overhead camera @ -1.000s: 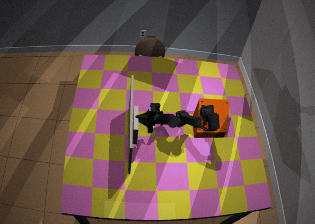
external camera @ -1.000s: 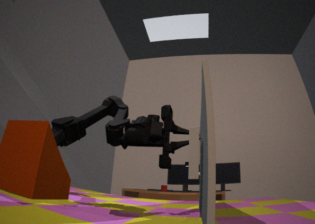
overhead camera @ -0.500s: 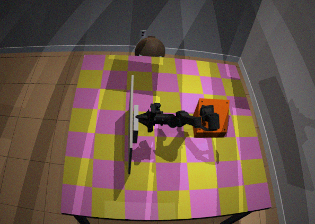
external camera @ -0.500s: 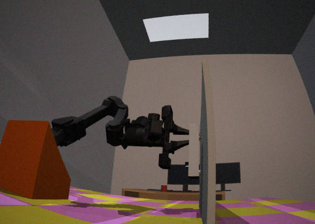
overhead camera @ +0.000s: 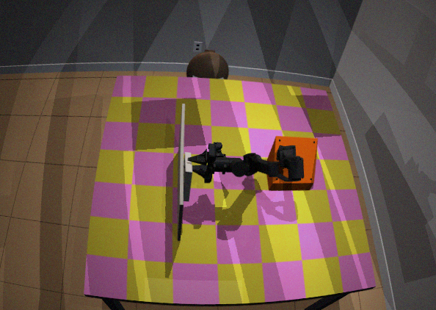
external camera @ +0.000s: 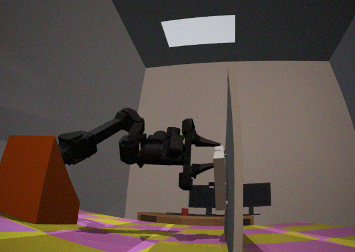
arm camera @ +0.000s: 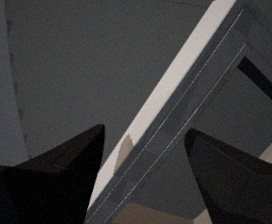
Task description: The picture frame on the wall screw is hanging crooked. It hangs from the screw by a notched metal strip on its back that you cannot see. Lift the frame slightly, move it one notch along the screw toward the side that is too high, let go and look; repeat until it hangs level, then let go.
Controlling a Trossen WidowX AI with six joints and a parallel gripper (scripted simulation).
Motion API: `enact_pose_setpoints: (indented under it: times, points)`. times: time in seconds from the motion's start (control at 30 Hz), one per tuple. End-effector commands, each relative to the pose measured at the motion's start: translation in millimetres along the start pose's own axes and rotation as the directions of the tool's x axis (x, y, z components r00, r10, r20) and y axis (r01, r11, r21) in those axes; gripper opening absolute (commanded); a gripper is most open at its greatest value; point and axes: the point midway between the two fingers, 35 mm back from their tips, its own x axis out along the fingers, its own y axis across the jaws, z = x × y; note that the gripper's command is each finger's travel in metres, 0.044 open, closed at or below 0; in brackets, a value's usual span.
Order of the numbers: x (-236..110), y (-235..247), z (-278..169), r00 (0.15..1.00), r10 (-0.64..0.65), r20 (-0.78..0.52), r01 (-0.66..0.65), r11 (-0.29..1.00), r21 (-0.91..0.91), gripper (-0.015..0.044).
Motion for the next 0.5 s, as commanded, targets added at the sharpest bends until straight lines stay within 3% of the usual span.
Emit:
enact_pose_setpoints:
  times: [0.0,0.27,0.47]
  points:
    - [-2.0,-0.2,-0.3,1.000,0.000,0.000,0.000,1.000,0.011,0.0260]
    - [-91.7,-4.5,-0.2,1.000,0.000,0.004,-0.002,0.920,0.392,0.0260]
    - [-90.5,-0.7,0.6,1.000,-0.005,0.003,0.003,0.921,0.389,0.0260]
